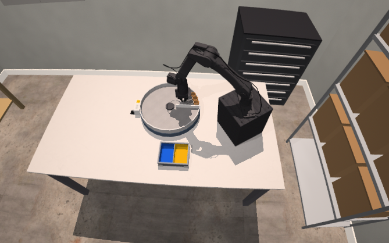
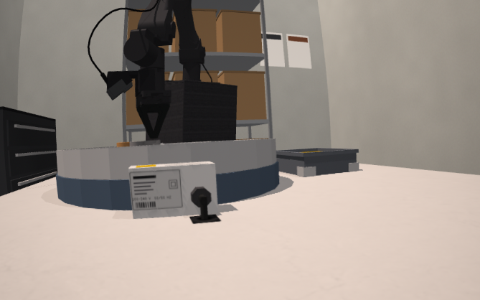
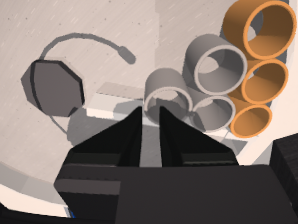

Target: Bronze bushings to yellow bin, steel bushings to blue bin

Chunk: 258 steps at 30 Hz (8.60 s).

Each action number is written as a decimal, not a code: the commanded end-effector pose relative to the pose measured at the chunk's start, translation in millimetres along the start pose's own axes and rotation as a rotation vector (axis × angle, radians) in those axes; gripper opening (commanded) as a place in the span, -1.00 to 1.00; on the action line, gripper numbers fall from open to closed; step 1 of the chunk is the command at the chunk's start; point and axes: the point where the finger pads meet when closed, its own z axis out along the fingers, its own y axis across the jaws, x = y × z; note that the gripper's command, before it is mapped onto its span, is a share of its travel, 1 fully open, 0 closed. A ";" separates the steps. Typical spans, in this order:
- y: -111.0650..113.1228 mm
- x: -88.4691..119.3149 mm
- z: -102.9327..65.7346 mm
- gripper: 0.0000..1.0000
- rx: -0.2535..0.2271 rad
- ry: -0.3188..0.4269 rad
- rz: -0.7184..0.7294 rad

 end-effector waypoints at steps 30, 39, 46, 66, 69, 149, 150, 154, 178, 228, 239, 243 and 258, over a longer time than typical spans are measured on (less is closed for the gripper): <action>0.5 -9.8 -1.0 -0.72 0.005 -0.010 0.008; 2.1 -10.8 -1.0 -0.72 -0.001 -0.014 0.007; 2.1 -10.8 -1.0 -0.72 -0.001 -0.014 0.007; -5.5 -6.6 1.2 -0.72 0.005 -0.010 0.006; -4.9 -7.0 -0.3 -0.72 0.001 -0.012 0.005; 6.5 -5.7 -9.9 -0.72 -0.019 -0.024 -0.001; 6.5 -5.7 -9.9 -0.72 -0.019 -0.024 -0.001; 7.4 -5.8 -10.3 -0.72 -0.020 -0.024 -0.001; 14.4 -9.4 -14.0 -0.72 -0.030 -0.031 0.001; 3.3 -3.9 -5.9 -0.72 -0.001 -0.013 0.004; 3.3 -3.9 -5.9 -0.72 -0.001 -0.013 0.004; -0.5 -1.9 -3.9 -0.72 0.001 -0.012 0.004; 5.8 -6.0 -7.8 -0.72 -0.015 -0.022 0.003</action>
